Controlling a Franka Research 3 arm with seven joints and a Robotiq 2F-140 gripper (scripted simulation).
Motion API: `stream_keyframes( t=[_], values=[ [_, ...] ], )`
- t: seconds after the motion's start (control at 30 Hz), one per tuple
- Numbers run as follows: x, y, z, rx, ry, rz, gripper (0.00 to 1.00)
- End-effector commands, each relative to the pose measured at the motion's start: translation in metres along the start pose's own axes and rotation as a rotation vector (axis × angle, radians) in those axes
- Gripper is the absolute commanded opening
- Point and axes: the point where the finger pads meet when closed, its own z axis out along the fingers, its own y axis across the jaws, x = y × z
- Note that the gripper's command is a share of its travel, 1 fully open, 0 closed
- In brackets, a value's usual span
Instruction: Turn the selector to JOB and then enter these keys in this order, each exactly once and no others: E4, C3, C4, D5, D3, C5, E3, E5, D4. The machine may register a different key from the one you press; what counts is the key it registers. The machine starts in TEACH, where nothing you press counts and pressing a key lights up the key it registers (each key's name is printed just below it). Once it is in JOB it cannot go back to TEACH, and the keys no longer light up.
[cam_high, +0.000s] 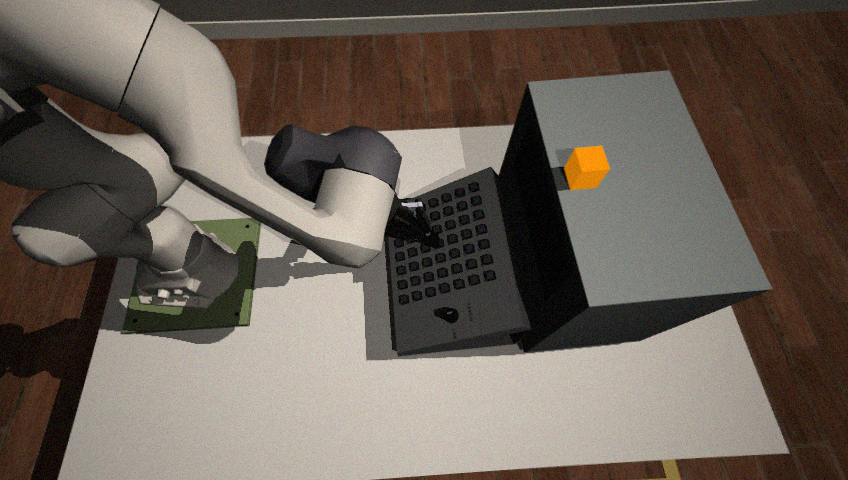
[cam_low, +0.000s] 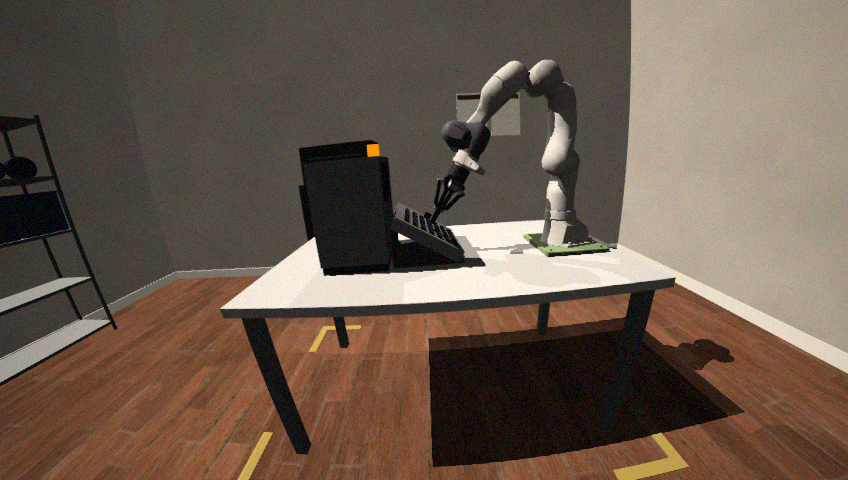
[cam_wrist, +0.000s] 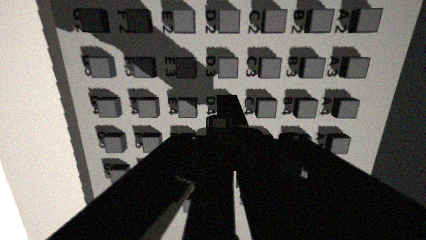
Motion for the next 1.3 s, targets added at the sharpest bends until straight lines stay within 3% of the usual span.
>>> stream_keyframes(
  t=[0.0, 1.27],
  values=[
    [-0.0008, 0.0011, 0.0008, 0.004, -0.009, 0.019, 0.1],
    [-0.0009, 0.0011, 0.0103, 0.004, -0.009, 0.019, 0.1]
  ],
)
